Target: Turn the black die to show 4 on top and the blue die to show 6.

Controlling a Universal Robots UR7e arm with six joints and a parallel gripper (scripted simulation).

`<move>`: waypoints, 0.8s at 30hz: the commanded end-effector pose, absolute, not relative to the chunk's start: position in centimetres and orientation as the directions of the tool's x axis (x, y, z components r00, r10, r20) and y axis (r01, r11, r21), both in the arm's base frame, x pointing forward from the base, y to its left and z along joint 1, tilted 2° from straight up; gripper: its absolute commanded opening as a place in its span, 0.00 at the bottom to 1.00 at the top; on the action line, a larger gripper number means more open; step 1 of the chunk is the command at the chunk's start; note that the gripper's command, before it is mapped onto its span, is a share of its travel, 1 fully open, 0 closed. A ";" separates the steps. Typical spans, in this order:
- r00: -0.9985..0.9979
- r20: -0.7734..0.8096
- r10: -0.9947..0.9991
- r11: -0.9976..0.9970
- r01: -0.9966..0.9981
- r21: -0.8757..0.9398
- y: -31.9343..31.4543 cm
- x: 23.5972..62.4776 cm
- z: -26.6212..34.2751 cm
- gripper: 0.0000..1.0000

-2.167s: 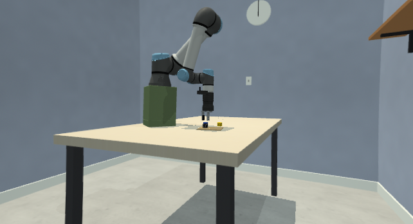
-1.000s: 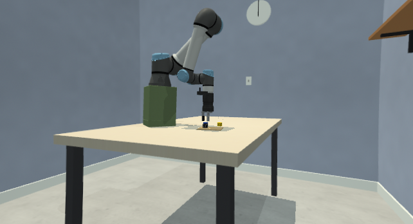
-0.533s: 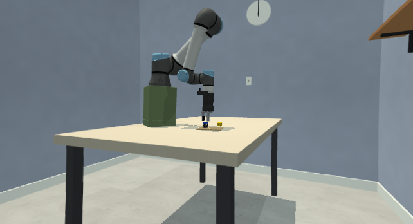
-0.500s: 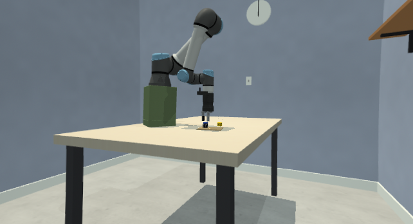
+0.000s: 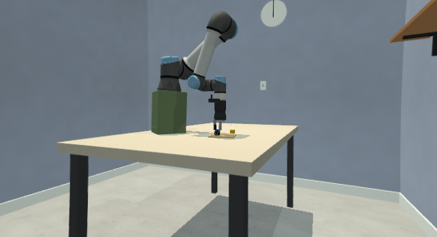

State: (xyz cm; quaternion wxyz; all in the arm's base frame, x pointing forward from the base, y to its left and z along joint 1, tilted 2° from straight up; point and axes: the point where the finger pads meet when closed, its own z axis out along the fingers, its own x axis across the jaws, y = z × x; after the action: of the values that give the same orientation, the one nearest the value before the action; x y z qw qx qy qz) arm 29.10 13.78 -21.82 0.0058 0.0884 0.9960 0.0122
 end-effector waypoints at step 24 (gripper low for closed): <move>-0.984 -0.010 0.176 0.984 0.176 0.025 13.8 29.1 -23.6 0.79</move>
State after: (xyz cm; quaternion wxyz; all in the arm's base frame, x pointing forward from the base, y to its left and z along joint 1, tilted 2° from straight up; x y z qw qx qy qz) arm 29.10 13.82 -23.66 0.0055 0.0884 0.9960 0.0121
